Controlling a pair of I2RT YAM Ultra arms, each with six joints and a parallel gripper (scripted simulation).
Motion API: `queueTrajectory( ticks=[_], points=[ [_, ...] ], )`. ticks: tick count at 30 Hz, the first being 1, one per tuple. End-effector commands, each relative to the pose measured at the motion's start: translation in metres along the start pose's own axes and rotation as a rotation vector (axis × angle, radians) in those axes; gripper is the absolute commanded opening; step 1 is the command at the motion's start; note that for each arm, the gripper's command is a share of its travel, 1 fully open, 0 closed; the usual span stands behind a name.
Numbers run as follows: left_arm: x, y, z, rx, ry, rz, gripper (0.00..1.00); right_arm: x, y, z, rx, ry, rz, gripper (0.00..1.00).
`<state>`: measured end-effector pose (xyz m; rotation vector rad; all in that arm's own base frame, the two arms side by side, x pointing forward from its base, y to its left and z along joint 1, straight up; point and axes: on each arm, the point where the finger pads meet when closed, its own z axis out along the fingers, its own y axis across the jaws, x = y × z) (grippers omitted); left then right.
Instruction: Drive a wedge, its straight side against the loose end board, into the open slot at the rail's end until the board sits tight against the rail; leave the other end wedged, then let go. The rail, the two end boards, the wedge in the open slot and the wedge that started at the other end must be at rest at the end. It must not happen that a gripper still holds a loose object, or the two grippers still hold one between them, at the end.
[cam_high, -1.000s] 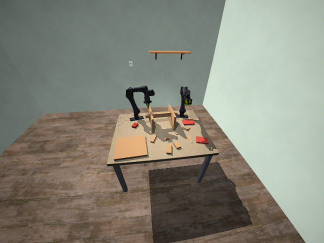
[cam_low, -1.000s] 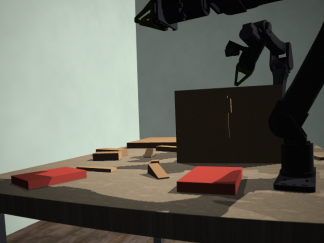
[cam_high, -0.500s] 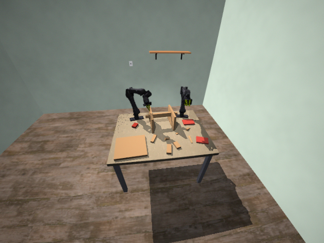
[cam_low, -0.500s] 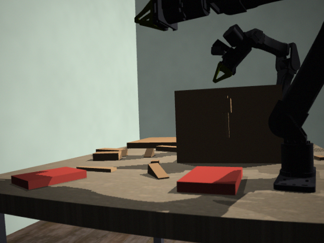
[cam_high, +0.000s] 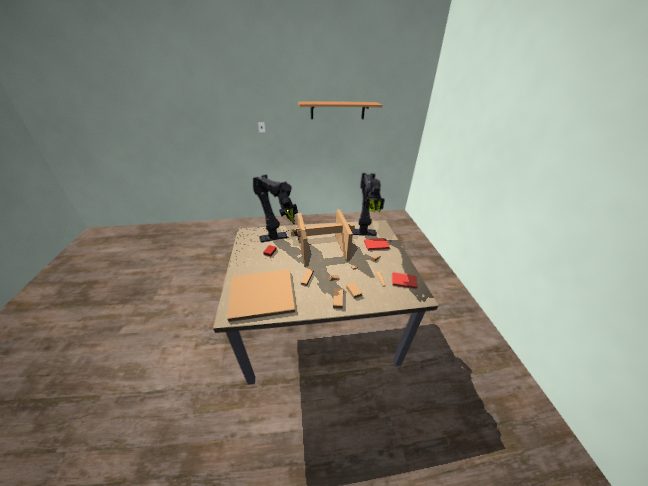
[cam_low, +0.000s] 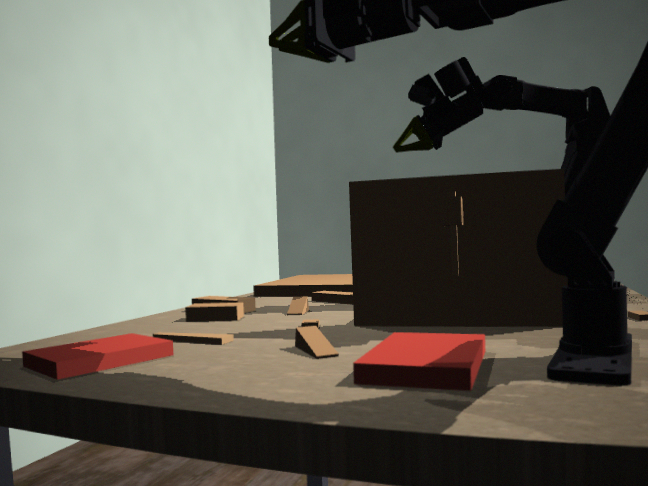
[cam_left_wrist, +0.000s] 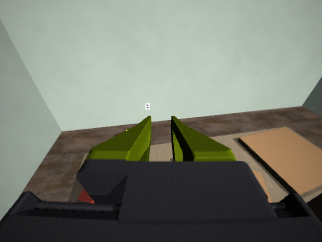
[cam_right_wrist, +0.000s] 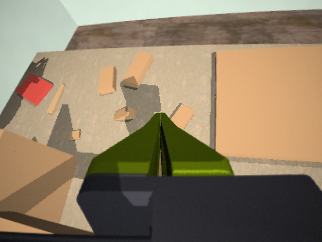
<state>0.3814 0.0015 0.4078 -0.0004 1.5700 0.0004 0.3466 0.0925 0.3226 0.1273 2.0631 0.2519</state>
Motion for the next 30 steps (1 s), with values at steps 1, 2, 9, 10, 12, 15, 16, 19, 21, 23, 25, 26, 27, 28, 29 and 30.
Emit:
queueTrajectory(
  ticks=[1,2,9,10,12,15,16,19,21,23,25,26,27,28,29,30],
  points=[
    [-0.020,0.002,-0.001,-0.008,-0.050,-0.004,0.22,-0.039,-0.002,-0.001,-0.077,-0.183,-0.070,0.00],
    [-0.020,0.002,-0.001,-0.008,-0.049,-0.004,0.22,-0.045,-0.006,-0.002,-0.072,-0.211,-0.082,0.00],
    [-0.016,0.000,0.002,-0.003,-0.039,-0.004,0.22,-0.073,-0.028,-0.007,-0.041,-0.344,-0.147,0.00],
    [-0.015,0.000,0.002,-0.003,-0.039,-0.004,0.22,-0.078,-0.032,-0.009,-0.032,-0.371,-0.162,0.00],
    [-0.019,-0.001,-0.002,0.001,-0.049,-0.004,0.22,-0.088,-0.041,-0.012,-0.016,-0.423,-0.197,0.00],
    [-0.025,-0.003,-0.007,0.004,-0.065,-0.004,0.22,-0.102,-0.055,-0.021,0.019,-0.502,-0.250,0.00],
    [-0.025,-0.003,-0.006,0.005,-0.063,-0.004,0.22,-0.105,-0.058,-0.022,0.027,-0.519,-0.265,0.00],
    [-0.020,-0.005,-0.006,0.009,-0.050,-0.005,0.22,-0.103,-0.068,-0.019,0.047,-0.514,-0.269,0.00],
    [-0.020,-0.005,-0.006,0.009,-0.050,-0.005,0.22,-0.103,-0.068,-0.019,0.047,-0.514,-0.269,0.00],
    [-0.022,-0.005,-0.008,0.010,-0.055,-0.005,0.22,-0.122,-0.064,-0.035,0.048,-0.552,-0.239,0.00],
    [-0.021,-0.005,-0.009,0.009,-0.052,-0.005,0.22,-0.129,-0.067,-0.043,0.063,-0.572,-0.210,0.00],
    [-0.021,-0.001,-0.009,-0.001,-0.052,-0.004,0.22,-0.127,-0.067,-0.036,0.061,-0.558,-0.210,0.00],
    [-0.021,0.001,-0.009,-0.005,-0.052,-0.004,0.22,-0.123,-0.068,-0.031,0.062,-0.543,-0.209,0.00],
    [-0.020,0.002,-0.009,-0.006,-0.048,-0.004,0.22,-0.122,-0.062,-0.030,0.051,-0.545,-0.212,0.00],
    [-0.020,0.002,-0.009,-0.006,-0.048,-0.004,0.22,-0.124,-0.060,-0.032,0.047,-0.552,-0.213,0.00],
    [-0.020,0.002,-0.009,-0.006,-0.049,-0.004,0.22,-0.123,-0.062,-0.031,0.052,-0.548,-0.212,0.00]
  ],
)
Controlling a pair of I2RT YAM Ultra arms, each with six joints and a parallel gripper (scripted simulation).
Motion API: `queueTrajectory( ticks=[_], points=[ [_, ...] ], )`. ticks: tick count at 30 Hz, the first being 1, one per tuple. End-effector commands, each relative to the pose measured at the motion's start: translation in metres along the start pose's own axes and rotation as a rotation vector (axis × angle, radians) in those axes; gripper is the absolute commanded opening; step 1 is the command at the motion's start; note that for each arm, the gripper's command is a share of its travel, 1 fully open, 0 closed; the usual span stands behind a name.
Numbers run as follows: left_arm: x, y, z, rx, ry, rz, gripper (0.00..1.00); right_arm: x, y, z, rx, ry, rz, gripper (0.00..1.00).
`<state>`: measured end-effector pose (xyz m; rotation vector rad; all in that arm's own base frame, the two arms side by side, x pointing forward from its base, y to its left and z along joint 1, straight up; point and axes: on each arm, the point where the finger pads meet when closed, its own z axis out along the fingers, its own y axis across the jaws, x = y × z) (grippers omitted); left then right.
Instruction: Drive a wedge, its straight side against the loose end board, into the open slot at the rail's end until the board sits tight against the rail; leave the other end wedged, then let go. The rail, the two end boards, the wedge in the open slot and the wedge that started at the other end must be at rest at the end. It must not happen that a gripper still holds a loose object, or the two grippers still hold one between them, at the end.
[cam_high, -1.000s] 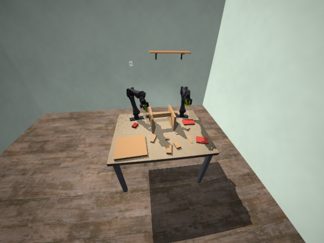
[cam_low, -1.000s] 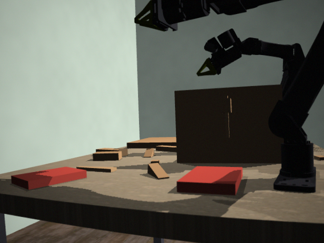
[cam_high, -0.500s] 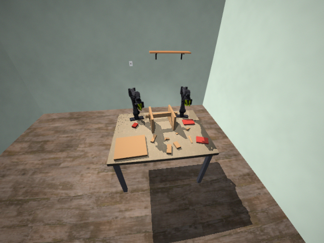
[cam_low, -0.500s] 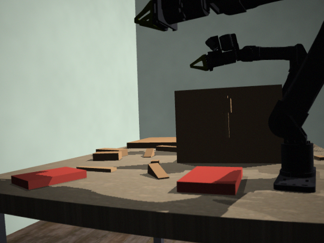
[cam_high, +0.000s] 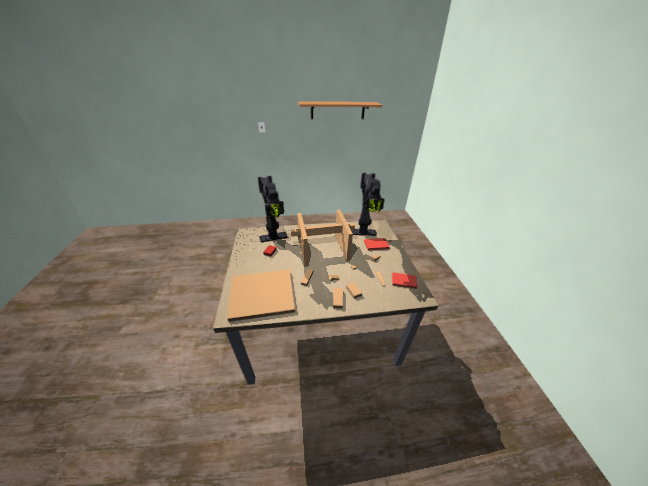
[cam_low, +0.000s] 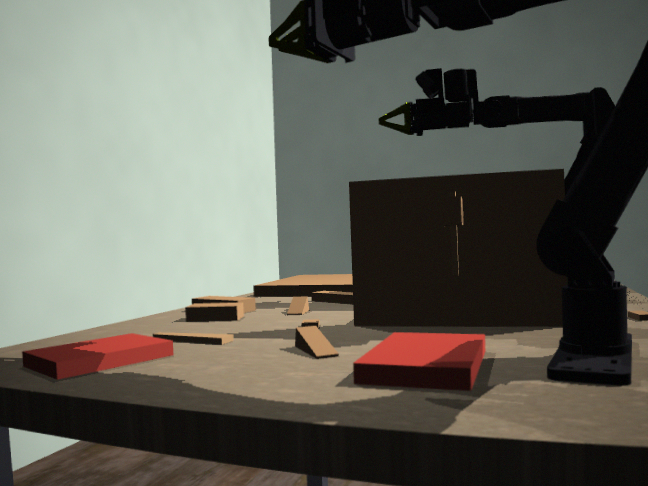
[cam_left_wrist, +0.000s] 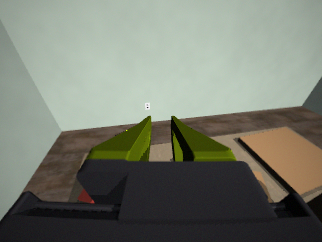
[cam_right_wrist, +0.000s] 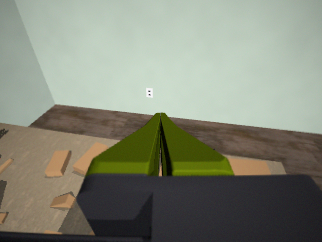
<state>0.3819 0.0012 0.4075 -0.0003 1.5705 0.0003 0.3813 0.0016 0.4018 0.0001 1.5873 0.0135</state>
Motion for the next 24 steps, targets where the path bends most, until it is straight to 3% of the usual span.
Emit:
queueTrajectory(
  ticks=[1,24],
  points=[
    [-0.0189,0.0034,-0.0096,-0.009,-0.044,-0.004,0.22,-0.0284,0.0037,-0.0017,-0.005,-0.072,0.008,0.00],
    [-0.0150,-0.0028,-0.0093,0.010,-0.037,-0.004,0.22,-0.0251,-0.0029,-0.0002,0.017,-0.052,-0.014,0.00]
  ],
)
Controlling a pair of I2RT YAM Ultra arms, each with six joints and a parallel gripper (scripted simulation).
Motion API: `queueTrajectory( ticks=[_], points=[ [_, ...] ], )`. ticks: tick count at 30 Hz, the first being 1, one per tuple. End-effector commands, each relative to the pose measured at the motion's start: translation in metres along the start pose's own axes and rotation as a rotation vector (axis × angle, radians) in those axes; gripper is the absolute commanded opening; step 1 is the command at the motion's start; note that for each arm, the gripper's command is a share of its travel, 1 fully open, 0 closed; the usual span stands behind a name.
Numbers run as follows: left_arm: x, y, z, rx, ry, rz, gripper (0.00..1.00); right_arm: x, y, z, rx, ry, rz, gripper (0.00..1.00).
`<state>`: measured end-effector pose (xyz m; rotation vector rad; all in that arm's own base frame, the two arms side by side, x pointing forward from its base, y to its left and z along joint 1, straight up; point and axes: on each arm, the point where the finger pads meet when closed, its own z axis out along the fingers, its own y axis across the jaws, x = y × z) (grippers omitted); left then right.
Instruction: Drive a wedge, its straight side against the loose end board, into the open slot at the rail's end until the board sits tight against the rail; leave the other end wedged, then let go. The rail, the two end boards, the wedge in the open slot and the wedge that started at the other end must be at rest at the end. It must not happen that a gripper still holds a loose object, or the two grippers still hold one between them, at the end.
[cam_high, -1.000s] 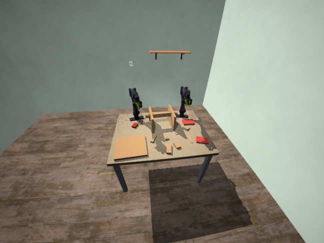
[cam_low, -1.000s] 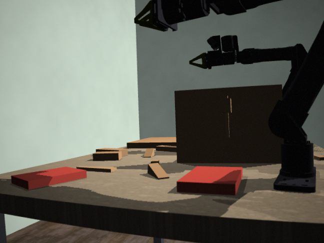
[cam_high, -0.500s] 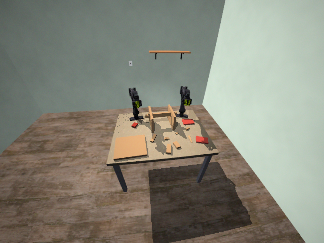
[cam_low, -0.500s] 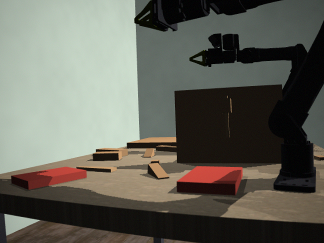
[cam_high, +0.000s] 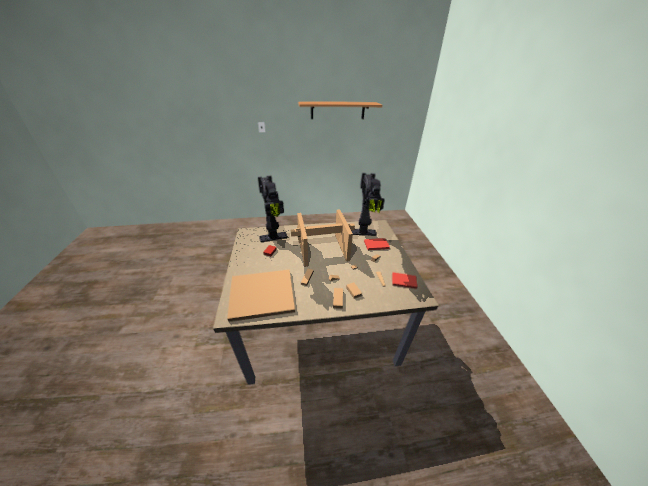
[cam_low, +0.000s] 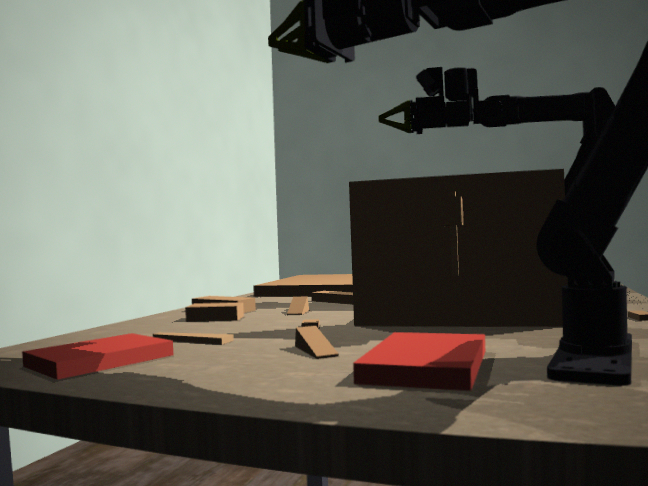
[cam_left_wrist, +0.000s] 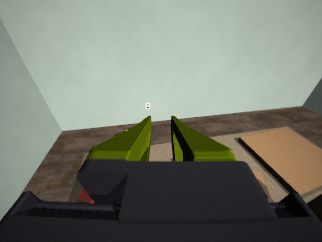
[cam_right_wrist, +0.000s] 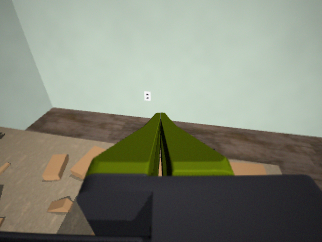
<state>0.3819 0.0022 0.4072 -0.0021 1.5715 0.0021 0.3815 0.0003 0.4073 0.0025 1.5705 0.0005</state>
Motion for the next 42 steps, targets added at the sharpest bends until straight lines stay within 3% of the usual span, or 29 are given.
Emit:
queueTrajectory(
  ticks=[1,4,42],
  points=[
    [-0.015,-0.004,-0.009,0.013,-0.038,-0.004,0.22,-0.020,-0.002,0.000,0.007,-0.035,-0.007,0.00],
    [-0.015,-0.004,-0.009,0.013,-0.037,-0.004,0.22,-0.034,-0.001,-0.011,0.006,-0.078,-0.007,0.00],
    [-0.008,0.001,-0.009,-0.004,-0.025,-0.004,0.22,-0.027,0.002,-0.003,-0.002,-0.060,-0.007,0.00]
  ],
)
